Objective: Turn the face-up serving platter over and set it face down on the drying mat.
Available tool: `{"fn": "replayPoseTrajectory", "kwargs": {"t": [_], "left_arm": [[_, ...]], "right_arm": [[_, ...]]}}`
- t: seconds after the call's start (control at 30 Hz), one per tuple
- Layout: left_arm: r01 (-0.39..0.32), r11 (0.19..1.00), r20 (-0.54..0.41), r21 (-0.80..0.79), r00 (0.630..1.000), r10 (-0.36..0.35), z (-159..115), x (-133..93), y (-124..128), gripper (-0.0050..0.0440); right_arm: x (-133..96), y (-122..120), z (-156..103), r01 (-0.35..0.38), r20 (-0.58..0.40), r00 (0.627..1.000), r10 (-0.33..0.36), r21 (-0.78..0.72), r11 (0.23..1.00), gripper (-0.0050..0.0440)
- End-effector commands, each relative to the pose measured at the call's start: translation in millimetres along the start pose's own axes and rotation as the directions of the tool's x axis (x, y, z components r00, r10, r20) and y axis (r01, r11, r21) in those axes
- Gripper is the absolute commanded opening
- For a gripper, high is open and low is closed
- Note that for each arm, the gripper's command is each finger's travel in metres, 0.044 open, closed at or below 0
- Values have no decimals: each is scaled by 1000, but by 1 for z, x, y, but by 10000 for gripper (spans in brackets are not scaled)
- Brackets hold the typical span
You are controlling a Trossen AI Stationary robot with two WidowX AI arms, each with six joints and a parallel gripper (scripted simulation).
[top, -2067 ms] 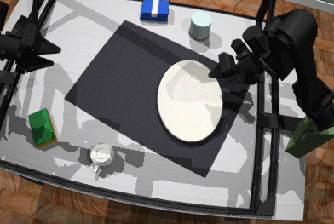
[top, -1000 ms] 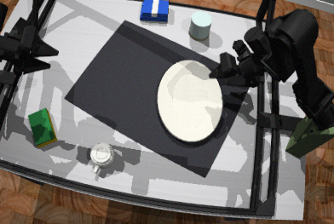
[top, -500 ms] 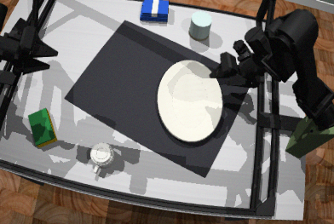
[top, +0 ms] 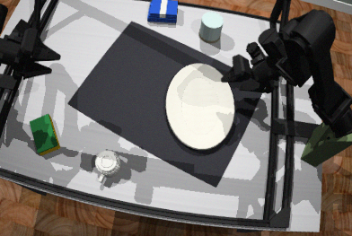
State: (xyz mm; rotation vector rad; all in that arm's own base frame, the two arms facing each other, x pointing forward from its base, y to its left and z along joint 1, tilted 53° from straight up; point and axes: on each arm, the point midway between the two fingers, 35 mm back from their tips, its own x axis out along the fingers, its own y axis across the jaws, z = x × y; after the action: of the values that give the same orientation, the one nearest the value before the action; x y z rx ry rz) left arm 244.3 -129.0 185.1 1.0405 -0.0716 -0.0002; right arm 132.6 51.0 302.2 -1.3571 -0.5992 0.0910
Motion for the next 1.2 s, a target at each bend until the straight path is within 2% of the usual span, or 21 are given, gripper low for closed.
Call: {"fn": "replayPoseTrajectory", "kwargs": {"t": [0.0,0.37,0.53,0.6,0.67,0.7,0.77,0.9,1.17], "left_arm": [[-5,1000,-3,14,1000,5,-1,-1,1,440],[-11,994,-11,109,1000,13,-7,-7,-1,440],[-12,993,-12,114,1000,13,-7,-8,-1,440],[-12,999,-7,49,1000,12,-6,-5,2,440],[-10,991,6,-131,1000,11,-4,1,11,440],[-8,985,13,-171,1000,10,-2,4,17,440],[-11,968,21,-249,1000,17,-1,7,23,440],[-10,919,31,-394,999,24,1,9,30,440],[6,890,30,-456,1000,8,0,11,31,440]], "right_arm": [[-1,4,0,-12,-2,1000,12,-6,1000,440],[-6,22,1,-60,-33,998,58,-52,997,440],[-6,23,0,-63,-35,998,61,-54,997,440],[-5,14,-4,-26,-29,999,26,1,1000,440],[0,-8,-19,67,-35,997,-62,153,986,440],[2,-17,-29,112,-51,993,-103,229,967,440],[4,-25,-36,145,-61,989,-134,271,952,440],[7,-32,-43,179,-76,984,-163,314,932,440],[9,-36,-55,208,-107,978,-181,373,904,440]]}}
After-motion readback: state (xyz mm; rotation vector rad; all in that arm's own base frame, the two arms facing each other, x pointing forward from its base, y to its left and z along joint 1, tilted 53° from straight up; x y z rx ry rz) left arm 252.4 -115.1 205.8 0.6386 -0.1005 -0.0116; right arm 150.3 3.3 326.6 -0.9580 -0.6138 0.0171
